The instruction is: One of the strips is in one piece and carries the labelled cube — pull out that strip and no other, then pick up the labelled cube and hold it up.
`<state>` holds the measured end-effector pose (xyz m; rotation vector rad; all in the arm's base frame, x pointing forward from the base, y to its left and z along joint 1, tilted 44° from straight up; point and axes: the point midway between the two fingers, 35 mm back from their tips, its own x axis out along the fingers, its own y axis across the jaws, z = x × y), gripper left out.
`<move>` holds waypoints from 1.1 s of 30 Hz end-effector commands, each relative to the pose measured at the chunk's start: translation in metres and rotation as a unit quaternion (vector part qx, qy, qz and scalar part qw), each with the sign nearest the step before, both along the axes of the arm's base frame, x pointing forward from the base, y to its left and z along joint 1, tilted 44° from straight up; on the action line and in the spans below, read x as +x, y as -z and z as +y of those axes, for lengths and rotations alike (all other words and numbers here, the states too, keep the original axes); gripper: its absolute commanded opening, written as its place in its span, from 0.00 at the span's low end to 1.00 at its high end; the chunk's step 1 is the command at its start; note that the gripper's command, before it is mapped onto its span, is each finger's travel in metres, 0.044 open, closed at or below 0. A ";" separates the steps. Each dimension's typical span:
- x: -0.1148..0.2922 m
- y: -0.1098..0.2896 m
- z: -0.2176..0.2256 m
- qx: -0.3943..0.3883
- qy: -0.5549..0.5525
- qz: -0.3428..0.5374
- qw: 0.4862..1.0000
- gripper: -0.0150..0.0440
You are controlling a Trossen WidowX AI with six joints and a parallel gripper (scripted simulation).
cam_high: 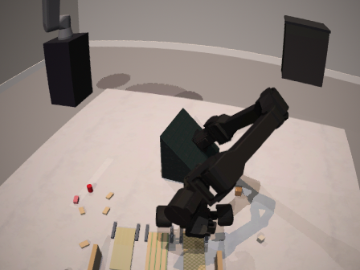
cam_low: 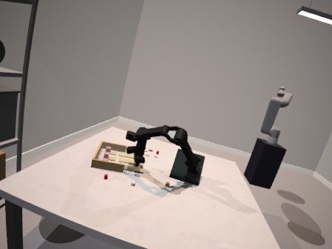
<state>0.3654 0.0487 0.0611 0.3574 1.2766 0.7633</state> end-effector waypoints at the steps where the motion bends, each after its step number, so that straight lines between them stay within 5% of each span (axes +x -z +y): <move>1: 0.000 0.005 0.005 0.002 0.001 0.001 1.000 0.25; 33: 0.001 0.011 0.012 0.003 0.001 0.001 1.000 0.25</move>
